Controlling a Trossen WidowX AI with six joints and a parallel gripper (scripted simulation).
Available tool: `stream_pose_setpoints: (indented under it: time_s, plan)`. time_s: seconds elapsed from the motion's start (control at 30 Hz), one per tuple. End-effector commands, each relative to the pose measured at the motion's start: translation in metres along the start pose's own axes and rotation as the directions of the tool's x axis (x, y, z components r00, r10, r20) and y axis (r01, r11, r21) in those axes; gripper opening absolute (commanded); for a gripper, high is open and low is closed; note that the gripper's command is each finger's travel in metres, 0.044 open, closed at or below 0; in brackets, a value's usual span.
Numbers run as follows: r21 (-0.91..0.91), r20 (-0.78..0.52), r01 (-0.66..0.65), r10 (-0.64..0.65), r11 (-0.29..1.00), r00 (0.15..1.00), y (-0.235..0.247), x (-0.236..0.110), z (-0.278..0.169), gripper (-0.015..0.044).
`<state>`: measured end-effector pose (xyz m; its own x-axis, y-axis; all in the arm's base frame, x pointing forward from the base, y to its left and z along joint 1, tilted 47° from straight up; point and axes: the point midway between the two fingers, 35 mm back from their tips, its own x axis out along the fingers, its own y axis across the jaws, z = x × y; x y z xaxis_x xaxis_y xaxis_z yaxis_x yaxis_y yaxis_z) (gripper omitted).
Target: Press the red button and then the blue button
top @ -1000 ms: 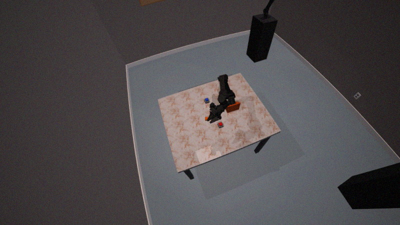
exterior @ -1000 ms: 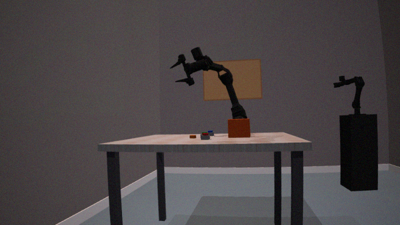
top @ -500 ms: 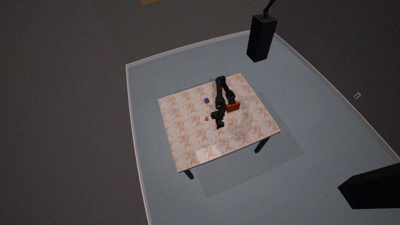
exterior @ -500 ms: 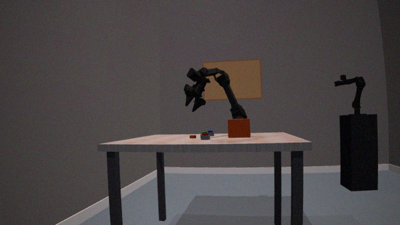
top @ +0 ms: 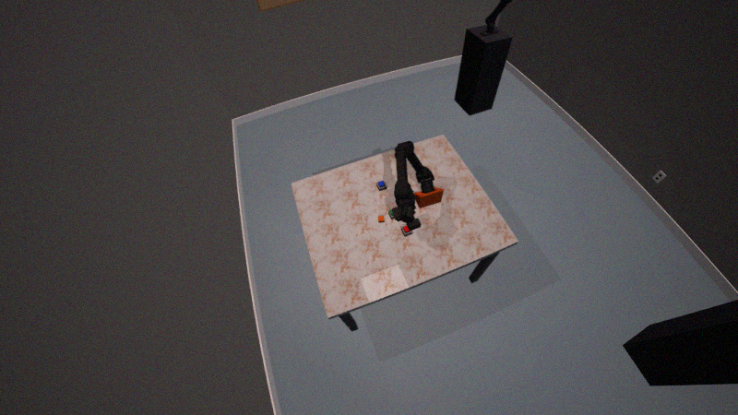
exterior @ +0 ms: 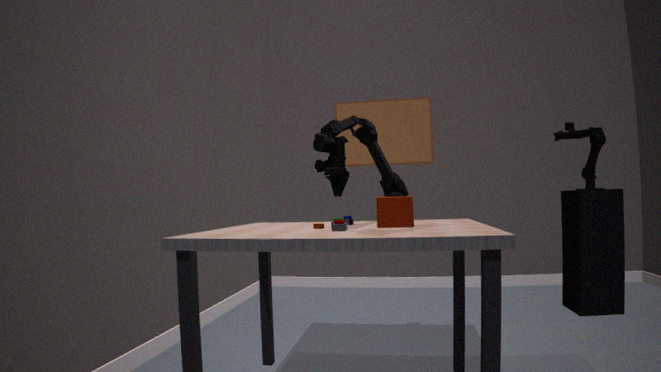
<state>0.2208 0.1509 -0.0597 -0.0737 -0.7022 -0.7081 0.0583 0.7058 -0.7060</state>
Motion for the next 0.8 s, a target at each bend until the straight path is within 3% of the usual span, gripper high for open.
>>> stream_pose_setpoints:
  time_s: [0.0,0.1,0.37,0.77]
  plan:
    - [-0.009,-0.01,0.007,-0.007,1.0,1.0,-0.001,0.023,-0.001,0.0321]
    - [-0.008,-0.009,0.009,-0.009,1.0,1.0,-0.003,0.059,-0.002,0.0242]
    - [-0.008,-0.009,0.009,-0.009,1.0,1.0,-0.003,0.061,-0.002,0.0032]
    - [-0.008,-0.009,0.009,-0.009,1.0,1.0,-0.003,0.064,-0.002,0.002]
